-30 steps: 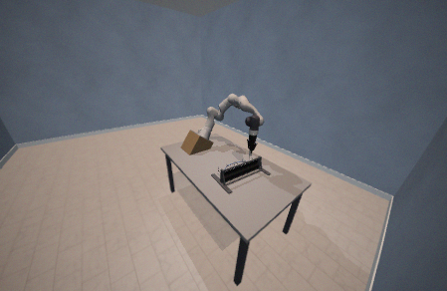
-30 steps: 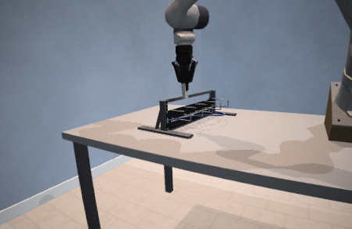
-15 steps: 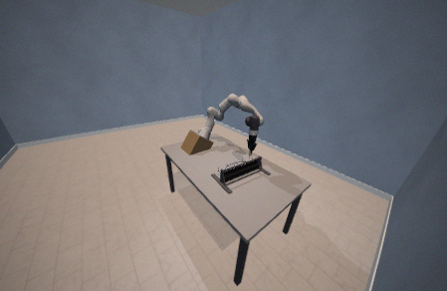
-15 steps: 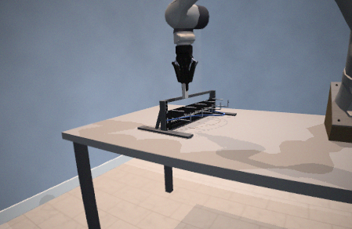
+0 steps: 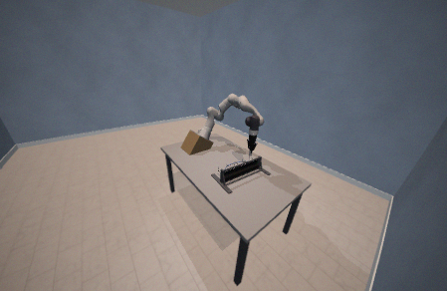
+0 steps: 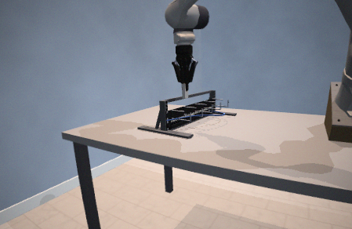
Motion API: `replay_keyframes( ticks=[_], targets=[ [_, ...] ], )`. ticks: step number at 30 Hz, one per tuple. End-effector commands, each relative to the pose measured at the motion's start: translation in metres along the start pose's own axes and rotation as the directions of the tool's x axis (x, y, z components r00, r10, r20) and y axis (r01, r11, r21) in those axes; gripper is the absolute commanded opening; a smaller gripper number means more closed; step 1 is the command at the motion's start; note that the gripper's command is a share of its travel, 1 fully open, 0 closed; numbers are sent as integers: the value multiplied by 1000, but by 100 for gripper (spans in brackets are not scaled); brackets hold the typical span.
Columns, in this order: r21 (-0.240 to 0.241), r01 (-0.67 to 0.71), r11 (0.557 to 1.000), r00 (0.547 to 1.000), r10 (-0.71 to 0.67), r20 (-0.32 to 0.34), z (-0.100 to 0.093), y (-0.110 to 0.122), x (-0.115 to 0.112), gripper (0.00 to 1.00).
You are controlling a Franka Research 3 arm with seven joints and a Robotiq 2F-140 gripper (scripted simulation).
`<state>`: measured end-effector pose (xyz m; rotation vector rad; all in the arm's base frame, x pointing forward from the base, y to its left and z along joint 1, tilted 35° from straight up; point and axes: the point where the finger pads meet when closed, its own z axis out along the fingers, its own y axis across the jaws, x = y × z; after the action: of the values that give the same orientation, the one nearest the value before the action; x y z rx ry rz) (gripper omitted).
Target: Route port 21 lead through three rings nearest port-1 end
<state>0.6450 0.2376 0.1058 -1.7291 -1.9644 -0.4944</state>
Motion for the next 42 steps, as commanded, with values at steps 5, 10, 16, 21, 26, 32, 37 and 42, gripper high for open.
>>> replay_keyframes(
  ticks=[5,10,16,21,26,32,37,42],
  targets=[
    [2,-3,1000,1000,3,1,-1,-1,-3,0],
    [2,119,993,993,-119,7,-1,-32,-83,0],
    [2,200,980,980,-200,0,0,-88,-189,20],
    [2,200,980,980,-200,0,-1,-96,-211,20],
    [2,200,980,980,-200,0,-1,-96,-211,20],
    [2,200,980,980,-200,0,-1,-96,-211,20],
    [2,200,980,980,-200,0,-1,-96,-211,20],
    [2,200,980,980,-200,0,-1,-96,-211,20]
  ],
)
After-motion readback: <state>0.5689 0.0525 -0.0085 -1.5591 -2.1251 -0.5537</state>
